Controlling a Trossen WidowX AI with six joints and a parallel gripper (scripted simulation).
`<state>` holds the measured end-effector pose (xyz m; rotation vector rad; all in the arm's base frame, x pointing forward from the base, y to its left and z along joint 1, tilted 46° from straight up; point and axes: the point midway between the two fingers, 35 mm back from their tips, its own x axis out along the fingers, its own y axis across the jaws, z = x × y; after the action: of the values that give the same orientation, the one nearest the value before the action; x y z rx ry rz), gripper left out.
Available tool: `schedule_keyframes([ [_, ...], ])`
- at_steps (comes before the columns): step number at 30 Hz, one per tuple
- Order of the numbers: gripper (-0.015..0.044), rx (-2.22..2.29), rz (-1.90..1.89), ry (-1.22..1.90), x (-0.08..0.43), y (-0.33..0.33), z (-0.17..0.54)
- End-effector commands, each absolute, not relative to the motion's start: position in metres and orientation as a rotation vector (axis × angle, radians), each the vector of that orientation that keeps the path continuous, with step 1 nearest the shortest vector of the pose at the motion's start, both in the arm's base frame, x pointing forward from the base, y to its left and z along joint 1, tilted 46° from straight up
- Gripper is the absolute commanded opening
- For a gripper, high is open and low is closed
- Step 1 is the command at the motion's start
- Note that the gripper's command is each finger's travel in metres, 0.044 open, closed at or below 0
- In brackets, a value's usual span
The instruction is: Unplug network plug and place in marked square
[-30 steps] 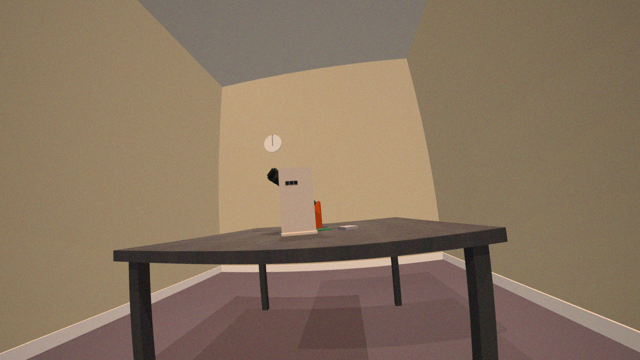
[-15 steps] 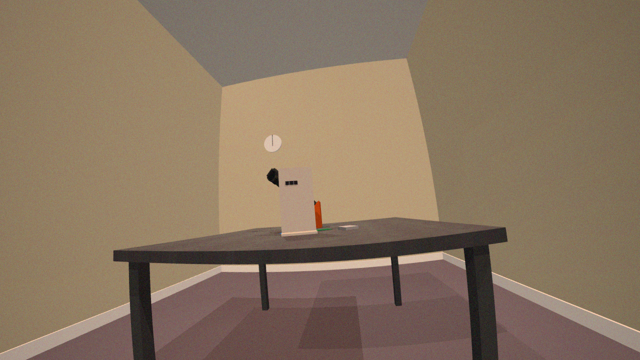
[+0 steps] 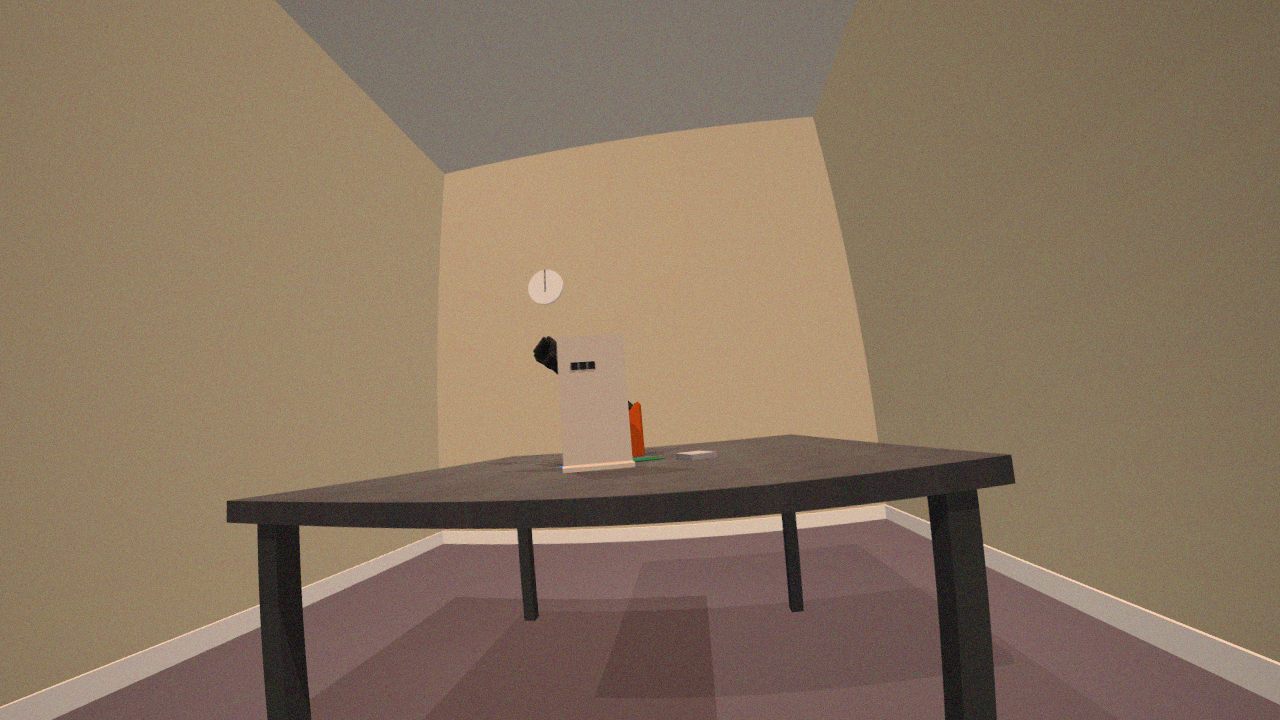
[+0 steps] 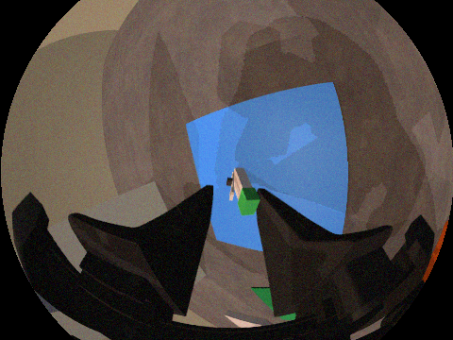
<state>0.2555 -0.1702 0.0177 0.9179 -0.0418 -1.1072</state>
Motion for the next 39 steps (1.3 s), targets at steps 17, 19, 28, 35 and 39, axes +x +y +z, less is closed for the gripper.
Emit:
schedule_keyframes([
  [17, 0.0156, 0.918, -1.110, -0.038, 0.251, -0.161, 0.022],
  [19, 0.0156, 0.918, -1.110, -0.038, 0.250, -0.159, 0.023],
  [28, 0.0156, 0.918, -1.110, -0.036, 0.246, -0.153, 0.025],
  [35, 0.0156, 0.917, -1.111, -0.035, 0.244, -0.149, 0.027],
  [39, 0.0156, 0.919, -1.112, -0.033, 0.245, -0.147, 0.028],
])
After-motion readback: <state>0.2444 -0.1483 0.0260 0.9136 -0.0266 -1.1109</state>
